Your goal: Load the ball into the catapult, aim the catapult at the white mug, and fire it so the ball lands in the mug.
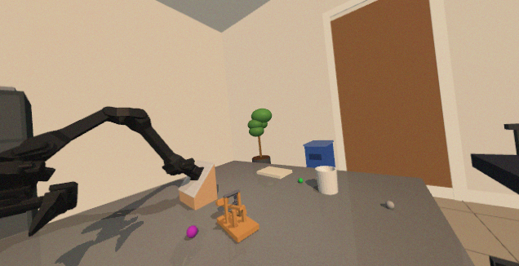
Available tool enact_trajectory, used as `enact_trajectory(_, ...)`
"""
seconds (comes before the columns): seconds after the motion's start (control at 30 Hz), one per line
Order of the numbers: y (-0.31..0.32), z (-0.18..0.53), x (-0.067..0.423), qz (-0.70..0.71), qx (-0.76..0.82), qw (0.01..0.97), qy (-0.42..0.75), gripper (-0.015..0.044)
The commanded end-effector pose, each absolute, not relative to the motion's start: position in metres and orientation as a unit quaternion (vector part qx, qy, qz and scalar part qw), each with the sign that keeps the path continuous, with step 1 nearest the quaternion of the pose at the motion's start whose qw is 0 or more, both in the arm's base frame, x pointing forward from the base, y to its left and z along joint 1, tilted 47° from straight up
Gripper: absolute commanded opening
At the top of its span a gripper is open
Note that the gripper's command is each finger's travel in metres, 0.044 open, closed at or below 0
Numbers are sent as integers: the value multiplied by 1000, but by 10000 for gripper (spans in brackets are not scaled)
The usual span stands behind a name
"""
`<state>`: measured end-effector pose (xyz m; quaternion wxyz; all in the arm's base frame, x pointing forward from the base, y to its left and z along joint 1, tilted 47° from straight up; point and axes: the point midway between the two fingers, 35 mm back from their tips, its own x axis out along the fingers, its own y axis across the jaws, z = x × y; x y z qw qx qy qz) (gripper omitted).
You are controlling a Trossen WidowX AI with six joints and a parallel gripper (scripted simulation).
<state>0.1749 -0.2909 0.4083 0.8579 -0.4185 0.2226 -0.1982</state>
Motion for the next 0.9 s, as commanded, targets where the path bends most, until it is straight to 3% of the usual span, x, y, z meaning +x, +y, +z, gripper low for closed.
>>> enact_trajectory(0.0, -295, 390, 190, -192, -366, 880, 236, 440)
enact_trajectory(0.43, -293, 313, 249, -168, -171, 918, 318, 440)
enact_trajectory(0.87, -254, 220, 304, -165, -10, 876, 453, 440)
